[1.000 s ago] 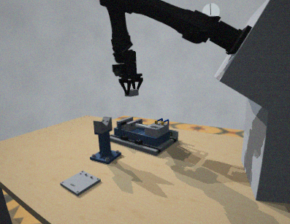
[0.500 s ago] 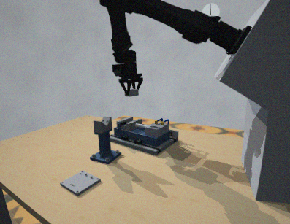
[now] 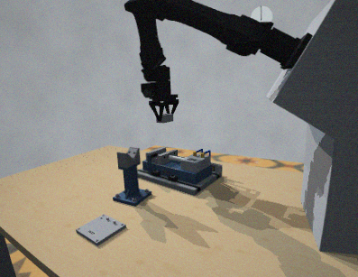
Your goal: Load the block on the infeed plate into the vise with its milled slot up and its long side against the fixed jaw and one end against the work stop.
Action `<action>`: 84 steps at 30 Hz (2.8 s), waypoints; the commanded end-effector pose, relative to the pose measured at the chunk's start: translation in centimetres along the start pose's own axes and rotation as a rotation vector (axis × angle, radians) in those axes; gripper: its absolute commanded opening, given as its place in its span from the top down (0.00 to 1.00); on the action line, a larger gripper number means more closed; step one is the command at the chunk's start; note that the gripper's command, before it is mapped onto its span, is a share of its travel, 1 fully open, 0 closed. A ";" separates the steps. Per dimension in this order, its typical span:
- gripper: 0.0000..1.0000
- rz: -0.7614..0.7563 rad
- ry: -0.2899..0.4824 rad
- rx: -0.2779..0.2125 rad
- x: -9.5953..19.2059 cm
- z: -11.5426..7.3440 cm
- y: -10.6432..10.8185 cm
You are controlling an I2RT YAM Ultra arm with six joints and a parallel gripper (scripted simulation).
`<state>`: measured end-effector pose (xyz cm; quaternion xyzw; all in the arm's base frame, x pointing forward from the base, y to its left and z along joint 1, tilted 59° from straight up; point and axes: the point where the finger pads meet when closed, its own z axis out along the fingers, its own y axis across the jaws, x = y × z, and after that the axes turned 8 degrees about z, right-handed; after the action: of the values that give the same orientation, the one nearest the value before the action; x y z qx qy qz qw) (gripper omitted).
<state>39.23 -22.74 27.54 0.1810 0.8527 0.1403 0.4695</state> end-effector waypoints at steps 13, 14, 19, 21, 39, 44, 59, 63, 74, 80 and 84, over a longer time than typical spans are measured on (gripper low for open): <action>1.00 -0.018 -0.035 0.009 -1.8 1.2 0.0; 1.00 -0.018 -0.035 0.009 -1.9 1.3 0.0; 1.00 -0.015 -0.039 0.014 -2.0 2.0 -0.2; 1.00 -0.015 -0.039 0.014 -2.0 2.0 -0.2; 1.00 -0.029 -0.074 0.023 -3.4 3.5 0.0; 1.00 -0.017 -0.037 0.008 -2.4 6.0 -0.1; 1.00 -0.008 -0.042 0.019 -2.7 7.2 -0.8; 1.00 -0.017 -0.043 0.010 -2.8 7.4 0.0; 1.00 -0.026 -0.063 0.011 -3.5 6.7 0.4; 1.00 -0.013 -0.045 0.012 -3.0 7.3 -0.1; 1.00 -0.013 -0.047 0.014 -3.0 7.3 -0.2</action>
<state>46.75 -22.99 23.32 0.1854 0.8539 0.1399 0.4658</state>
